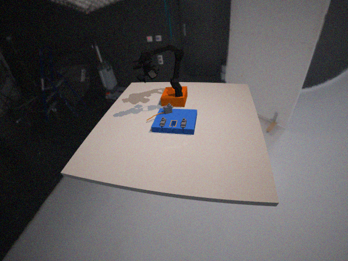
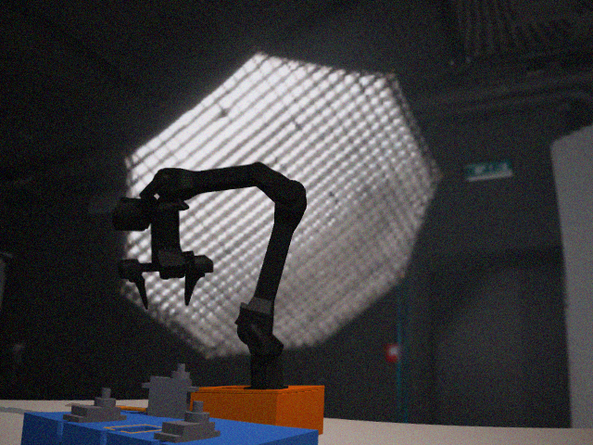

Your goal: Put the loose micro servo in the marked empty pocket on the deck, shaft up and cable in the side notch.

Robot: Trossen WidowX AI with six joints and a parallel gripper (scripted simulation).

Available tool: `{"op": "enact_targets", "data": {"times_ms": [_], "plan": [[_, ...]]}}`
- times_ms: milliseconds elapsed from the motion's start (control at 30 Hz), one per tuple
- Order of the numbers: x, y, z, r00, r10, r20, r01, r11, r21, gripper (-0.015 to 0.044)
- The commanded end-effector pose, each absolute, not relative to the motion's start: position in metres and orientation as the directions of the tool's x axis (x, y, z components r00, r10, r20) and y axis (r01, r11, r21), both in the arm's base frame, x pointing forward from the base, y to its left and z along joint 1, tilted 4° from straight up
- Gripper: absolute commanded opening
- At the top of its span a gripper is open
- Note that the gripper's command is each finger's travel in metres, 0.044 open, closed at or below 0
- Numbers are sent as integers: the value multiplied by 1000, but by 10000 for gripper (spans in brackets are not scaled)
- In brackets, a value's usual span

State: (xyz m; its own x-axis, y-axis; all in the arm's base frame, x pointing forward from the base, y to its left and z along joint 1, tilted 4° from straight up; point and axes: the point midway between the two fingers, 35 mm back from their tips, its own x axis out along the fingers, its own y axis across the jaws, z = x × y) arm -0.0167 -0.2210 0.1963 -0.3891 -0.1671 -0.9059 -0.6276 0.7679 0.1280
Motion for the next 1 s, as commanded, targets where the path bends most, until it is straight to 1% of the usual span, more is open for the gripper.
{"op": "enact_targets", "data": {"times_ms": [0,33,167,400,700,967], "plan": [[-16,-221,196,-388,-168,-906,-624,771,124,426],[-15,-221,195,-385,-169,-907,-618,777,117,440],[-3,-222,190,-362,-180,-915,-557,829,57,440],[26,-219,178,-303,-202,-932,-387,919,-73,440],[62,-212,163,-231,-213,-949,-115,975,-190,440],[94,-200,150,-167,-210,-963,151,960,-236,440]]}}
